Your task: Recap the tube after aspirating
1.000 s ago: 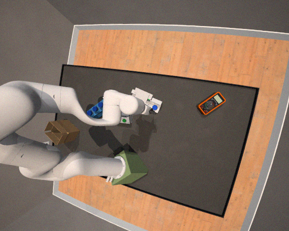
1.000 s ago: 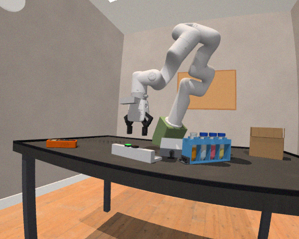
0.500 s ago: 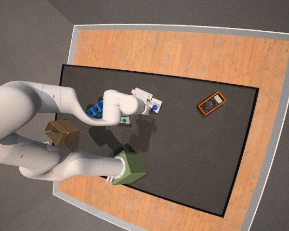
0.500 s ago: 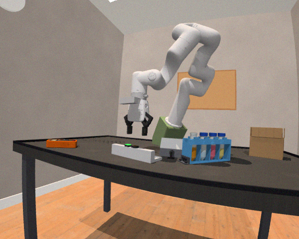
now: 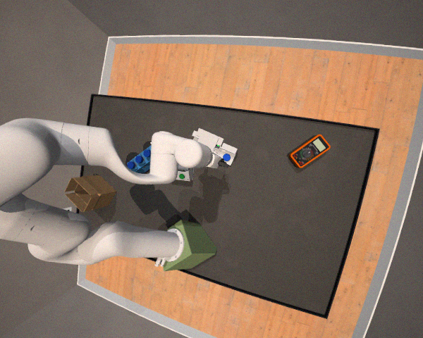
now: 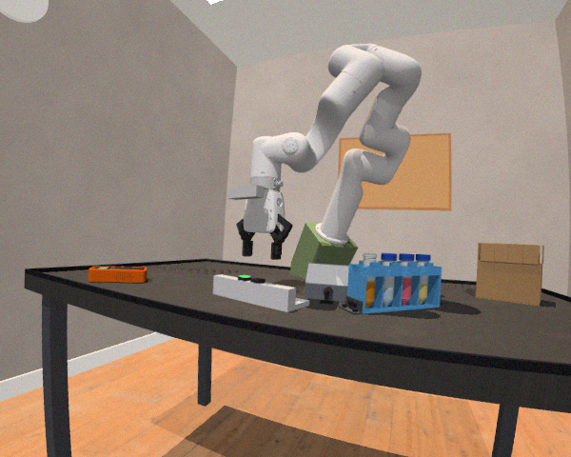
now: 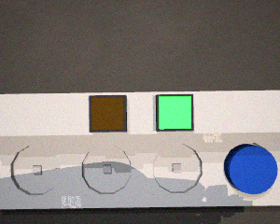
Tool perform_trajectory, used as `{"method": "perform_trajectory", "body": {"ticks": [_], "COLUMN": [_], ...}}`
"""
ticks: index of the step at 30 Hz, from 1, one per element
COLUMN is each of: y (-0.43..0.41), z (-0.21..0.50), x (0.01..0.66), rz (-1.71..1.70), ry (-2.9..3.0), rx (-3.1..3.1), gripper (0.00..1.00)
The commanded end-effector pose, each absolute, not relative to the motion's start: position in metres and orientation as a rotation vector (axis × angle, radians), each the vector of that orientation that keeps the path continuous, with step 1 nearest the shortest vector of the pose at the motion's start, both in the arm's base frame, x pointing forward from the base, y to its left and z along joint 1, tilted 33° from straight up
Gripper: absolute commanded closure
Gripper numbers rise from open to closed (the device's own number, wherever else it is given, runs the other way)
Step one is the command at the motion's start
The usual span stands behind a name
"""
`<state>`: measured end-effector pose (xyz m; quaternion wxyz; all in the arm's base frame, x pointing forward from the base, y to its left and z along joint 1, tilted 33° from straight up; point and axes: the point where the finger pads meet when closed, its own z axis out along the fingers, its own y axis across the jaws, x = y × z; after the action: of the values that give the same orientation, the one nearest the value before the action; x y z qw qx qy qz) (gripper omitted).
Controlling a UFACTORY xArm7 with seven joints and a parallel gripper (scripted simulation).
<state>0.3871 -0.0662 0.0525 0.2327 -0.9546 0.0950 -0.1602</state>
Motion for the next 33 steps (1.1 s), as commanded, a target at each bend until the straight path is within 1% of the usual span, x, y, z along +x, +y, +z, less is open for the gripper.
{"method": "perform_trajectory", "body": {"ticks": [1, 32, 33], "y": [-0.0676, -0.0676, -0.0747], "z": [0.0533, 0.0533, 0.0576], "x": [0.3878, 0.3878, 0.3873], "rz": [-0.444, -0.444, -0.444], "ry": [0.264, 0.264, 0.264], "rx": [-2.622, -2.622, -2.623], "gripper": [0.00, 0.00, 0.54]}}
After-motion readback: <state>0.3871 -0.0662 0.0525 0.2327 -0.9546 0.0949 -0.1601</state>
